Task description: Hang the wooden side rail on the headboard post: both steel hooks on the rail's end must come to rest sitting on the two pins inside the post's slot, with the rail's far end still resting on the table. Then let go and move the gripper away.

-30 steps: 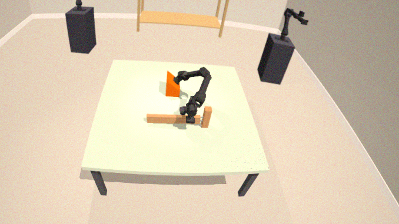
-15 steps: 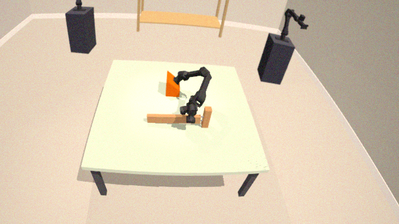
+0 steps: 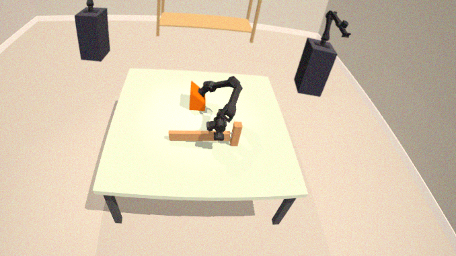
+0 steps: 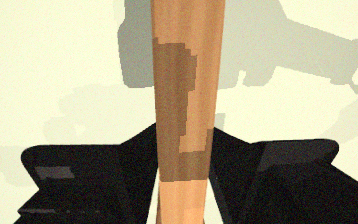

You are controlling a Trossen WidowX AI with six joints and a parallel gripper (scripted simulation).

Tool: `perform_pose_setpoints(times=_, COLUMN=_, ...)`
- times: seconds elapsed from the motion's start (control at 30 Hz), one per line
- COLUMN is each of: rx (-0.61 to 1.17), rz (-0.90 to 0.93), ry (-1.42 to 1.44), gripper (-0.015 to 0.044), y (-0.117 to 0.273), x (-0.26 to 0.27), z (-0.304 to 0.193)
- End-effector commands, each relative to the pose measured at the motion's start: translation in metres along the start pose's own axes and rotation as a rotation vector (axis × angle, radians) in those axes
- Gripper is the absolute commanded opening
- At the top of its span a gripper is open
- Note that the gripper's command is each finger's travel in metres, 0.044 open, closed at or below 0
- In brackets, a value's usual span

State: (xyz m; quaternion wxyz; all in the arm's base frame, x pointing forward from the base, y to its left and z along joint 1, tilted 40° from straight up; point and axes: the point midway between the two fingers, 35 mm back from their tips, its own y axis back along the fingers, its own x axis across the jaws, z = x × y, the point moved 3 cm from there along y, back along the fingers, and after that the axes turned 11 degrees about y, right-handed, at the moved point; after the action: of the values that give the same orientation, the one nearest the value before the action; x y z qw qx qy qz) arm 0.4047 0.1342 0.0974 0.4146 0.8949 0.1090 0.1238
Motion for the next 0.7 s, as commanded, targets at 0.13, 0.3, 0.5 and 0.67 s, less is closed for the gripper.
perform_pose_setpoints(times=0.13, rx=0.003, rz=0.023, ry=0.015, gripper=0.0000, y=0.0071, x=0.0049, z=-0.0051)
perform_pose_setpoints(times=0.3, rx=0.003, rz=0.024, ry=0.015, gripper=0.0000, y=0.0066, x=0.0055, z=-0.0056)
perform_pose_setpoints(times=0.5, rx=0.003, rz=0.024, ry=0.015, gripper=0.0000, y=0.0060, x=0.0059, z=-0.0061)
perform_pose_setpoints(times=0.67, rx=0.003, rz=0.024, ry=0.015, gripper=0.0000, y=0.0057, x=0.0056, z=-0.0065)
